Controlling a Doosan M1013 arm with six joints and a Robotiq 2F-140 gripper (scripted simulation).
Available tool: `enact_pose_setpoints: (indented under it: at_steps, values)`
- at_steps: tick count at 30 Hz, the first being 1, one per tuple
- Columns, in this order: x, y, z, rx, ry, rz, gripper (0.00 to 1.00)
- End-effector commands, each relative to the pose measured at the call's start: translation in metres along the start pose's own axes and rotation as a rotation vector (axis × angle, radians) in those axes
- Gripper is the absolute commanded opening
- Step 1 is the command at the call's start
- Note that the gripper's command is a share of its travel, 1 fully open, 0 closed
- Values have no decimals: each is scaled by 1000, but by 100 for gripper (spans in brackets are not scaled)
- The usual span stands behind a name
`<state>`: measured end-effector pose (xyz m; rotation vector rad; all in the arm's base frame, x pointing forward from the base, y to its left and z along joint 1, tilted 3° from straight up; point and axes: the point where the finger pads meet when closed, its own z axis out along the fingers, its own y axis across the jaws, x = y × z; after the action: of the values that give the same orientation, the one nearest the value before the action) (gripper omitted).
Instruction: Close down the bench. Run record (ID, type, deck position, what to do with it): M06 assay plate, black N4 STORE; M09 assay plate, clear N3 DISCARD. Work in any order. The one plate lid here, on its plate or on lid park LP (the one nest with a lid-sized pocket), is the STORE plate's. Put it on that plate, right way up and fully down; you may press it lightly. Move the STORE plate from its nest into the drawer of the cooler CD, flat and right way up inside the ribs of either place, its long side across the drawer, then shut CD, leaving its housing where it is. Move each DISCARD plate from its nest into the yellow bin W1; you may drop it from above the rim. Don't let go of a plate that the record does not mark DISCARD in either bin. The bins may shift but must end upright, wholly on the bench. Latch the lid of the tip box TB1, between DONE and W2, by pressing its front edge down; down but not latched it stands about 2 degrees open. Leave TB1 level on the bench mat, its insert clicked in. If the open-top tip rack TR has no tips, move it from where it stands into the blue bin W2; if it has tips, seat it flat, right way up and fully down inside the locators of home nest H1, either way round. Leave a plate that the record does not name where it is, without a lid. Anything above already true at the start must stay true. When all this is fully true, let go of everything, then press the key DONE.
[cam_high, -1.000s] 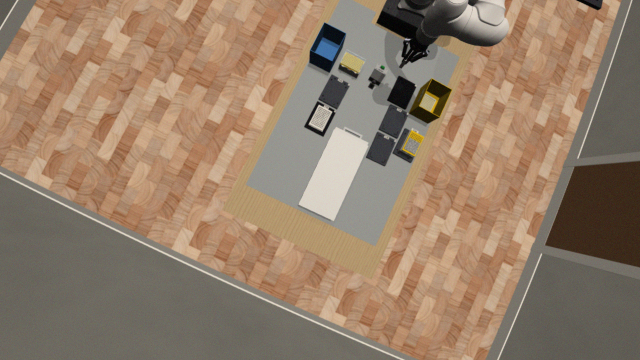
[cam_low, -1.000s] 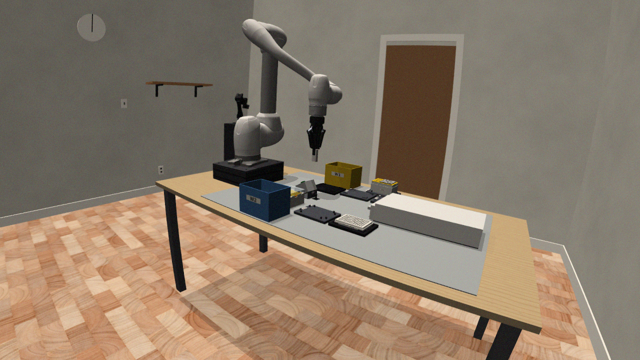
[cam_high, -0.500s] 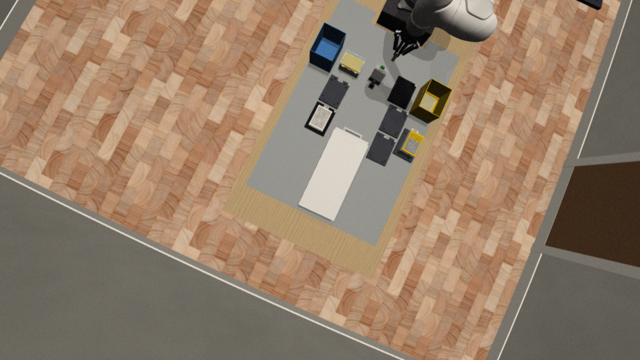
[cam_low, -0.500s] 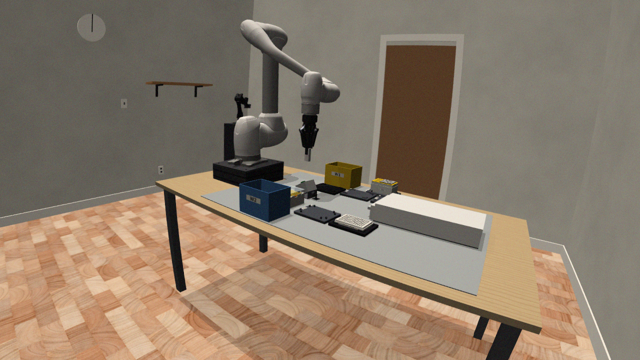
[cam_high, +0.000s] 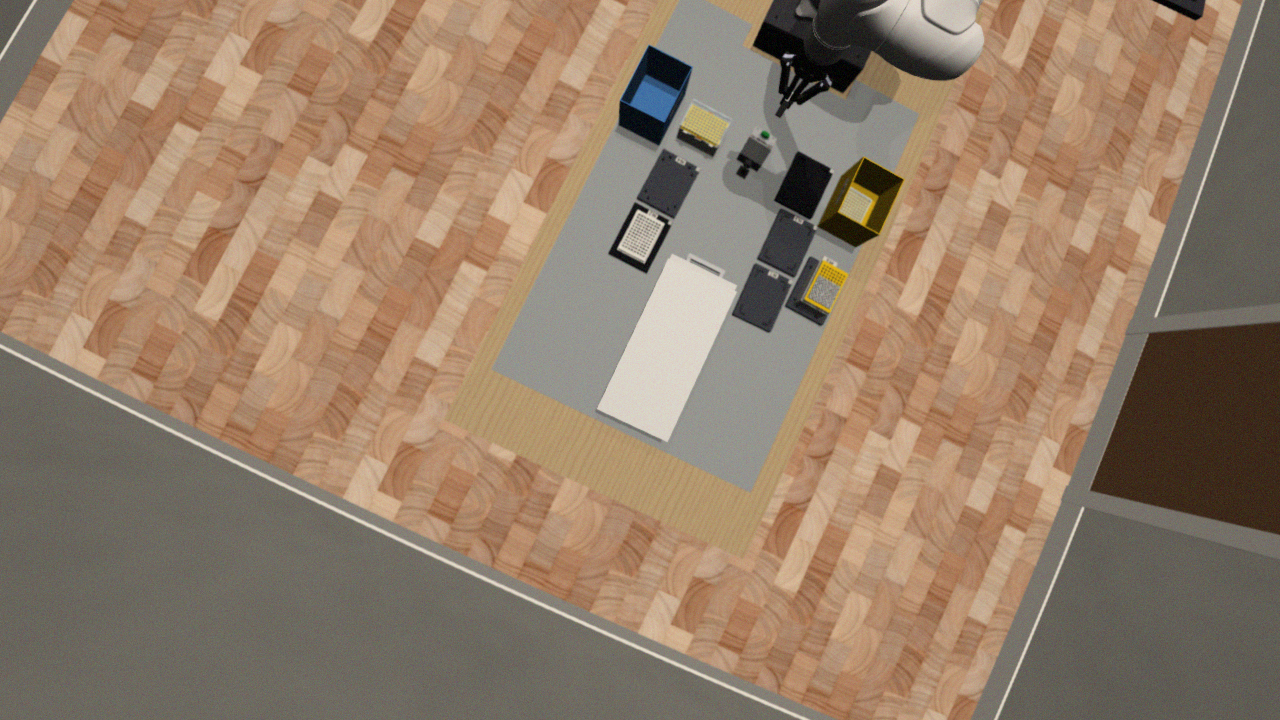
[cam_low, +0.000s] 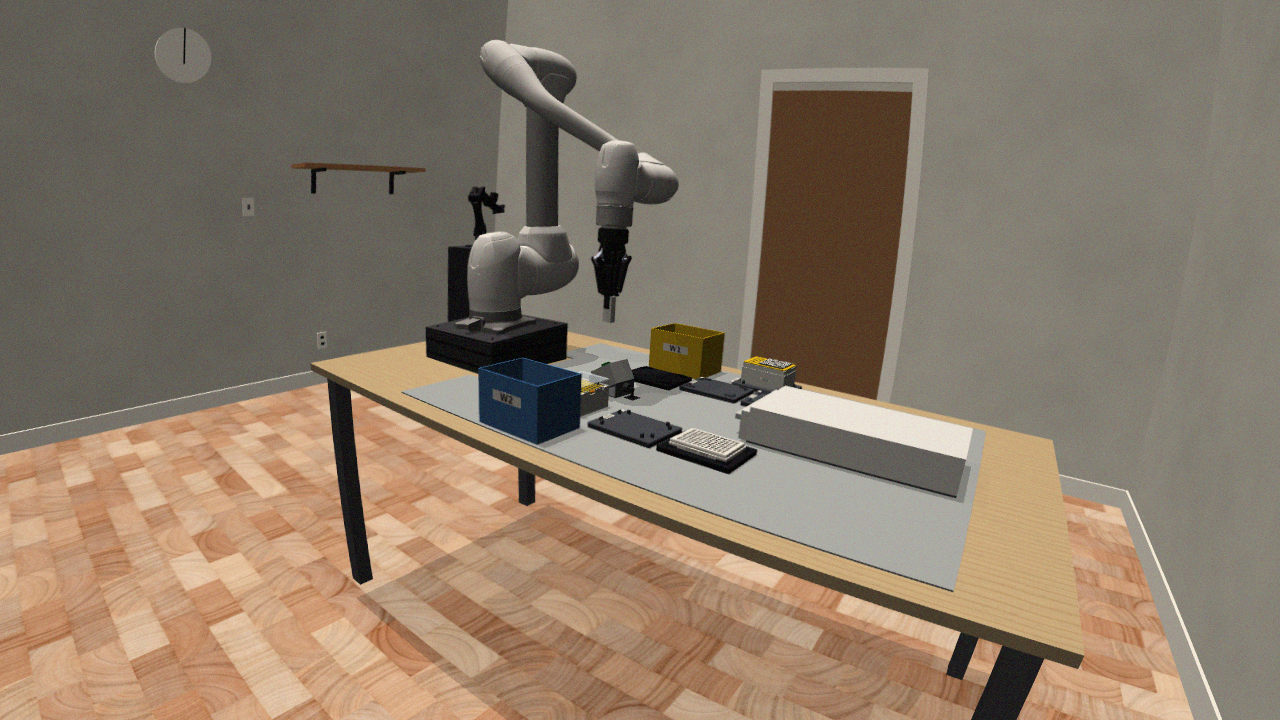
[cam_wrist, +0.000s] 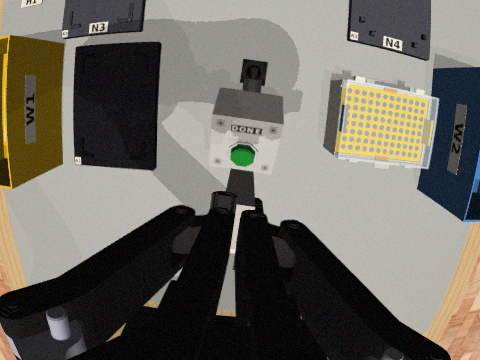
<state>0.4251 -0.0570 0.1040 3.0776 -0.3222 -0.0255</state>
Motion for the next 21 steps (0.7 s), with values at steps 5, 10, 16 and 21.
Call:
enact_pose_setpoints:
  at_steps: [5,10,16,21]
  values:
    - [0,0,8,0,0,0,0]
    - [0,0,21,0,0,0,0]
    - [0,0,37,0,0,0,0]
    - [0,0,45,0,0,0,0]
